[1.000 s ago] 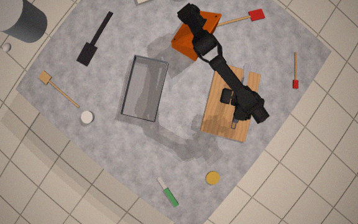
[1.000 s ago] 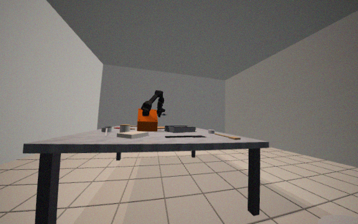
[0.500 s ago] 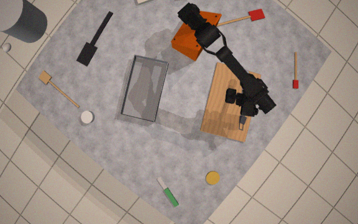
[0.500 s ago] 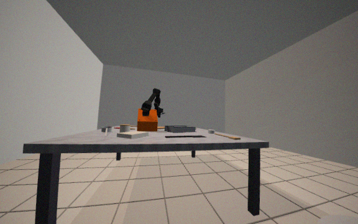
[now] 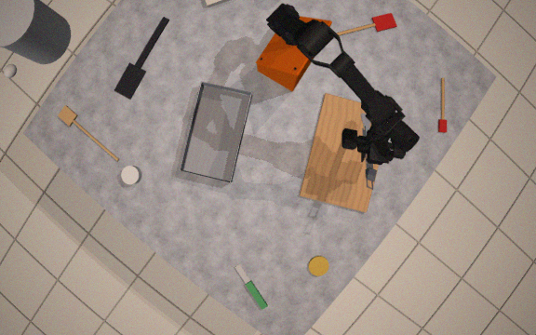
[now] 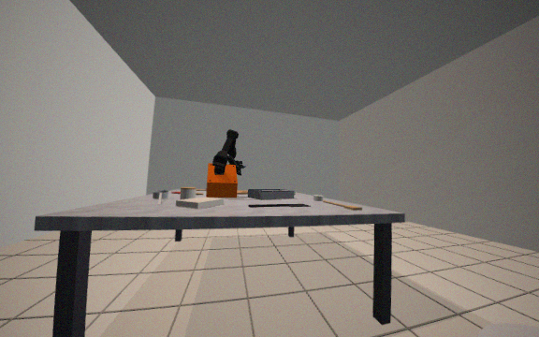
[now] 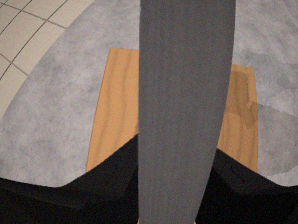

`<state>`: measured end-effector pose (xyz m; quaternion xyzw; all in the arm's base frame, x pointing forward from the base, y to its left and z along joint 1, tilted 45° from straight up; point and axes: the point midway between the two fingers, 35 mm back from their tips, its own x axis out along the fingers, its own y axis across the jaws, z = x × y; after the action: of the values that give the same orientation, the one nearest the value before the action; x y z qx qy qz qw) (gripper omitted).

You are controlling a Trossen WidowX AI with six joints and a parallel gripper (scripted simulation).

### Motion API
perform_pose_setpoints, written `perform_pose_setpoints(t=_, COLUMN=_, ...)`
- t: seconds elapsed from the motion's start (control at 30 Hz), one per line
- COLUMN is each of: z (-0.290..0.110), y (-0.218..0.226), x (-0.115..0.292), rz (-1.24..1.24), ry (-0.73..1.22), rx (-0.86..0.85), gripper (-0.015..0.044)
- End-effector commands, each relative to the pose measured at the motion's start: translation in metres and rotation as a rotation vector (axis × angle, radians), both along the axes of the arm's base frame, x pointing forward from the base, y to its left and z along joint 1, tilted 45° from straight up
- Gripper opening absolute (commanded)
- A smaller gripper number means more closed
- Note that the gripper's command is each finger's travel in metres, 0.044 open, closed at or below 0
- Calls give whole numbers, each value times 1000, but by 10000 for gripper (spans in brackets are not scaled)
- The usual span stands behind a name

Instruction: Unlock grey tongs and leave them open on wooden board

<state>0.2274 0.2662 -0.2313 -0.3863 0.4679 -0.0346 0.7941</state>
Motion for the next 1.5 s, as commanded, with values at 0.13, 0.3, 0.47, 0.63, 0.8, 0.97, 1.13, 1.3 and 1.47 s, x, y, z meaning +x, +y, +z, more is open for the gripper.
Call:
perform_pose_setpoints(t=0.13, z=15, y=9, x=-5, rz=114, ry=-134, rx=53, gripper=-150)
perform_pose_setpoints(t=0.3, z=24, y=10, x=-10, rz=169, ry=-210, rx=79, gripper=-150)
perform_pose_setpoints(t=0.47, z=36, y=10, x=-16, rz=219, ry=-286, rx=105, gripper=-150)
perform_pose_setpoints(t=0.63, z=49, y=9, x=-22, rz=260, ry=-364, rx=133, gripper=-150)
perform_pose_setpoints(t=0.8, z=62, y=6, x=-28, rz=291, ry=-430, rx=157, gripper=-150)
perform_pose_setpoints(t=0.97, z=62, y=6, x=-28, rz=292, ry=-433, rx=158, gripper=-150)
perform_pose_setpoints(t=1.13, z=62, y=6, x=-28, rz=292, ry=-433, rx=158, gripper=-150)
perform_pose_setpoints(t=1.3, z=62, y=6, x=-28, rz=292, ry=-433, rx=158, gripper=-150)
perform_pose_setpoints(t=1.47, z=62, y=6, x=-28, rz=292, ry=-433, rx=158, gripper=-150)
